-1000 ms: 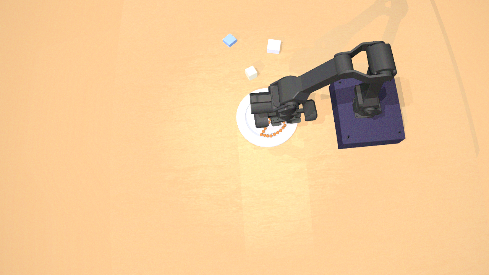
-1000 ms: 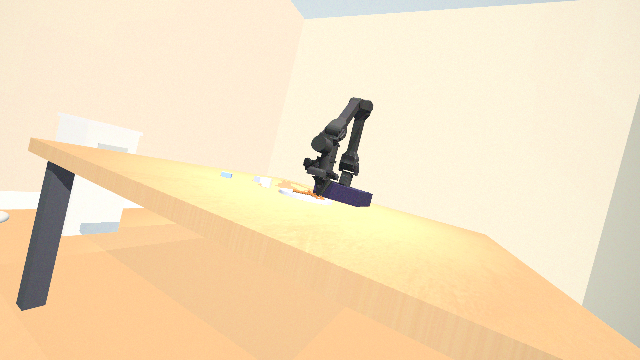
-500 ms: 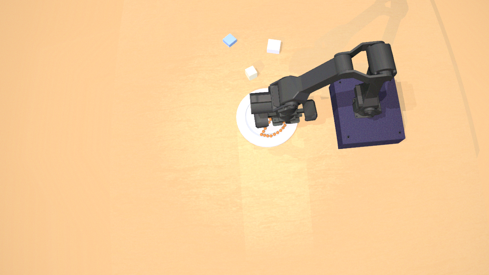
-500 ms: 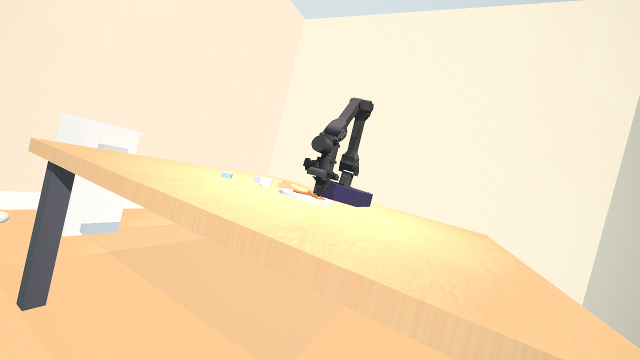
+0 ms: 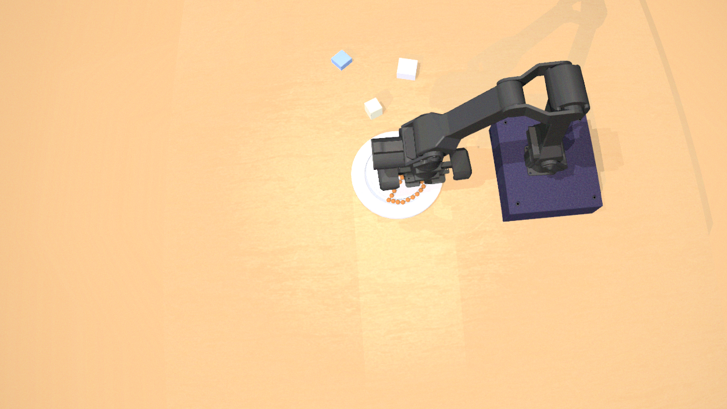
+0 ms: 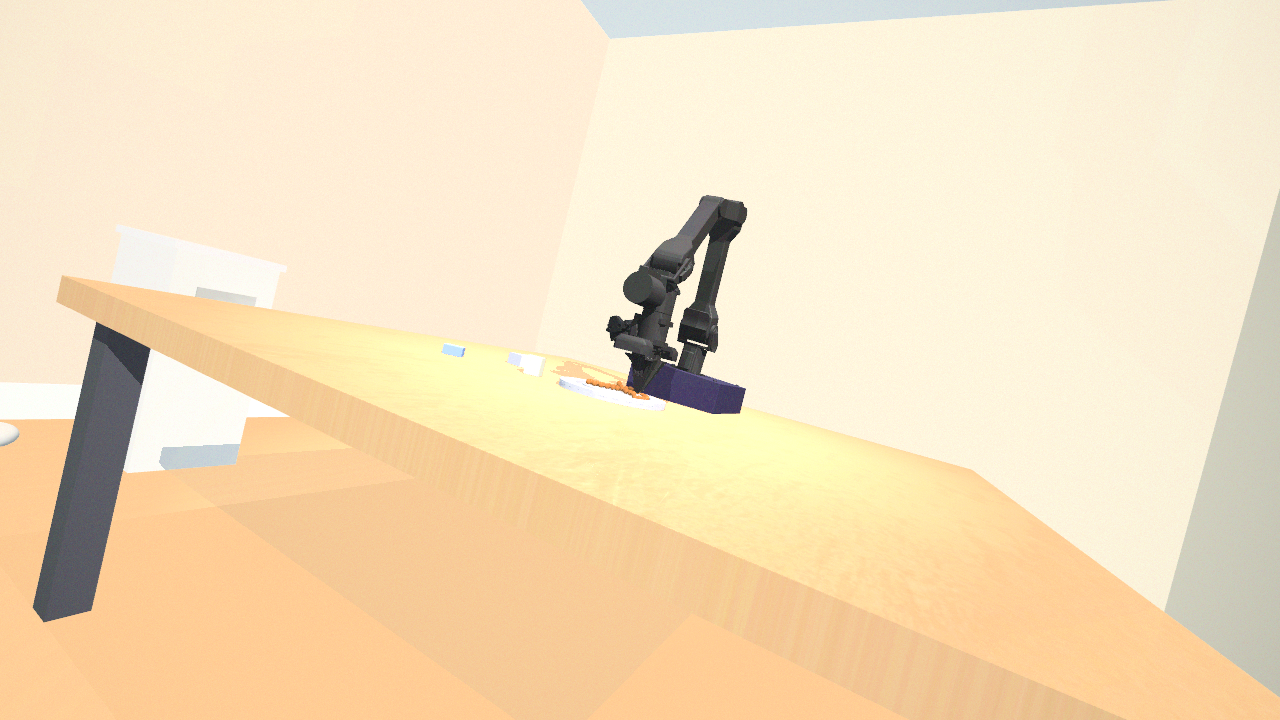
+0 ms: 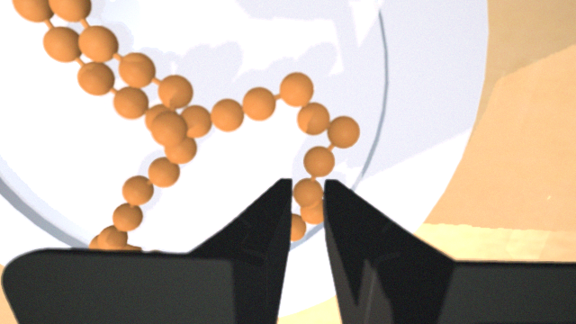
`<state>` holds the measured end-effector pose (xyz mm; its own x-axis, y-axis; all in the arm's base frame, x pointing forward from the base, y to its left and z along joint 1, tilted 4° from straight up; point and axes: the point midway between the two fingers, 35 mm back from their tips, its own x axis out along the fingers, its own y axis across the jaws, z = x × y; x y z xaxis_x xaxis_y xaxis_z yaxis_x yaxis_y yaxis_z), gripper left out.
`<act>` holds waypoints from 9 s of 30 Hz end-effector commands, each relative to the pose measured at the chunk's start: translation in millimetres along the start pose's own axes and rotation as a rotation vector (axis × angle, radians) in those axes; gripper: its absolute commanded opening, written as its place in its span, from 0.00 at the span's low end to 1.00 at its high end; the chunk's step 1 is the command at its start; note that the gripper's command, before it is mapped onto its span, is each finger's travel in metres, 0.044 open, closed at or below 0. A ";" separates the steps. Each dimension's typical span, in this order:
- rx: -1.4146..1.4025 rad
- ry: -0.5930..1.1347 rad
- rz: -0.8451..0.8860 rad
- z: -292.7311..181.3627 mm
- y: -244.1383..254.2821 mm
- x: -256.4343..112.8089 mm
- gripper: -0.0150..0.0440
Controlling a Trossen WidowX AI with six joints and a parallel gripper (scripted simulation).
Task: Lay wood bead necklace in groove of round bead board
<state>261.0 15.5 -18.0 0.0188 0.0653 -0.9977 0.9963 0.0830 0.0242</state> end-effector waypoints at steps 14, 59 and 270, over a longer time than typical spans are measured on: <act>0.000 0.000 0.001 0.0 0.4 -0.4 0.25; 0.002 0.001 0.002 -0.3 -8.7 -2.6 0.88; -0.813 -0.003 -0.002 22.4 -9.0 -23.6 0.46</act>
<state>255.2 -9.2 13.6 0.0252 0.0644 -0.9976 0.6294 0.7743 0.0659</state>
